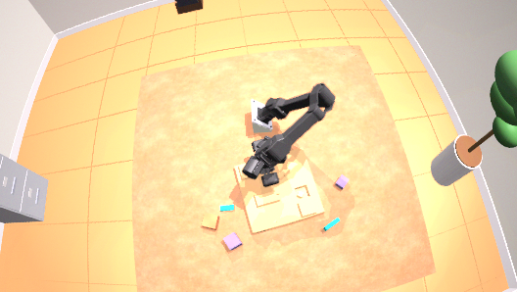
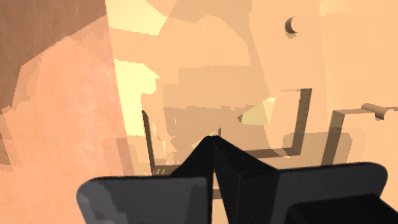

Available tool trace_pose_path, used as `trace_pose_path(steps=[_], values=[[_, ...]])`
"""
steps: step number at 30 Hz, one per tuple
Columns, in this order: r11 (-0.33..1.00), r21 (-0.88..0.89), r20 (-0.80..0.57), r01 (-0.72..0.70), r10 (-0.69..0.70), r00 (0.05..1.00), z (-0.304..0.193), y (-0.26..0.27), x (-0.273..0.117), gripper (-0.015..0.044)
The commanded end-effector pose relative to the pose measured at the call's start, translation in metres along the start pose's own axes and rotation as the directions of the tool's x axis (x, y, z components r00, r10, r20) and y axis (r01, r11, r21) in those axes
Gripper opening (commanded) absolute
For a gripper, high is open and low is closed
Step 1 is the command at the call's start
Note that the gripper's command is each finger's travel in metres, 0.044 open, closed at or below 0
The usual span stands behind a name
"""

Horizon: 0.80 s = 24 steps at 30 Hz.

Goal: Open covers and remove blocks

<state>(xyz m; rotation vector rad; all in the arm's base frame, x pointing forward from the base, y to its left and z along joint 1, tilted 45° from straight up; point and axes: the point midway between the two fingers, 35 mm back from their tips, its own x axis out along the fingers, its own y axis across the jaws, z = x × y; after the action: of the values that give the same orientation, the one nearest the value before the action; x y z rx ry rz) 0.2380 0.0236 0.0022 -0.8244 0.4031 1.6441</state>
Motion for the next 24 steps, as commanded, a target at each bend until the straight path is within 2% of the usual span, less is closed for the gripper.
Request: trace_pose_path(steps=[1,24], values=[[1.0,-0.003,-0.002,-0.006,0.006,1.0,0.002,0.005,0.001,0.0],[1.0,-0.002,-0.002,-0.007,0.007,1.0,0.019,0.022,0.001,0.0]])
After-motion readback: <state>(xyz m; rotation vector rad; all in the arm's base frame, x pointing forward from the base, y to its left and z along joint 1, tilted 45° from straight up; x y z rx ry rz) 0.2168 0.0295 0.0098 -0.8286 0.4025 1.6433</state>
